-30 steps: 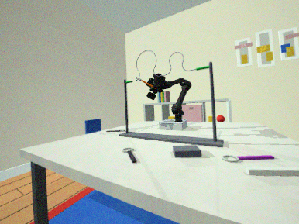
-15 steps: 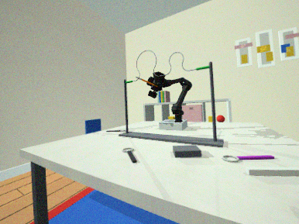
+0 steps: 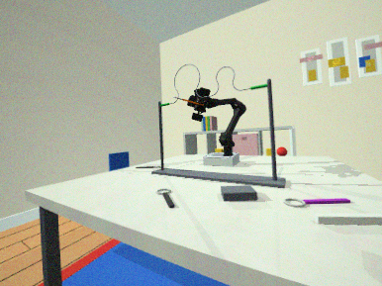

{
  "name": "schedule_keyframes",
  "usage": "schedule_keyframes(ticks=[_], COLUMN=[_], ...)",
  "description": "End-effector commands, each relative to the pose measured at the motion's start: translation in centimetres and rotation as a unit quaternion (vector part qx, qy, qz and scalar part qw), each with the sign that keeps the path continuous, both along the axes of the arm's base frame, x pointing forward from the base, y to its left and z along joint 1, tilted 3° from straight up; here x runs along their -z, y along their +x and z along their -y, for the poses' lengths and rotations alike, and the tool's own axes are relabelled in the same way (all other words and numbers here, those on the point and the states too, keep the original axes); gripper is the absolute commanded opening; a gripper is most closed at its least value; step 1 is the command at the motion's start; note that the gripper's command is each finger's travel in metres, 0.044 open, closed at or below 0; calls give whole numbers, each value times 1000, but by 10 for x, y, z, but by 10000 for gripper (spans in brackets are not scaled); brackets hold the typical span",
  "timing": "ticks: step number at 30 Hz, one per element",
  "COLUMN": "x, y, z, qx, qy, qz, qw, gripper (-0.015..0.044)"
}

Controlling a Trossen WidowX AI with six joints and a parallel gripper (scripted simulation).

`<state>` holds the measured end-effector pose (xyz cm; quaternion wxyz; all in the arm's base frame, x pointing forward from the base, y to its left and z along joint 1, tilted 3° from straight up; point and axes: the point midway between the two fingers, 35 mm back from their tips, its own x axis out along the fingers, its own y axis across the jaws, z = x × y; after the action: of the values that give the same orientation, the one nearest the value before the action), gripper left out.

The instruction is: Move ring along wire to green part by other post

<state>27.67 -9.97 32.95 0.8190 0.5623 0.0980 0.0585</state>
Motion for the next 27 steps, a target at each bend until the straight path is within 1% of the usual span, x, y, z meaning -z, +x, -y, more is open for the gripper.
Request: schedule_keyframes(ticks=[1,8,19,27], x=[-14,-35,-61,-85], y=[-5,-8,-9,-11], z=[-2,-6,-8,-6], qx=[-25,-39,-44,-49], qy=[35,105,187,264], qz=[2,14,33,52], qw=[999,994,981,962], gripper=[-150,-150,-150,-150])
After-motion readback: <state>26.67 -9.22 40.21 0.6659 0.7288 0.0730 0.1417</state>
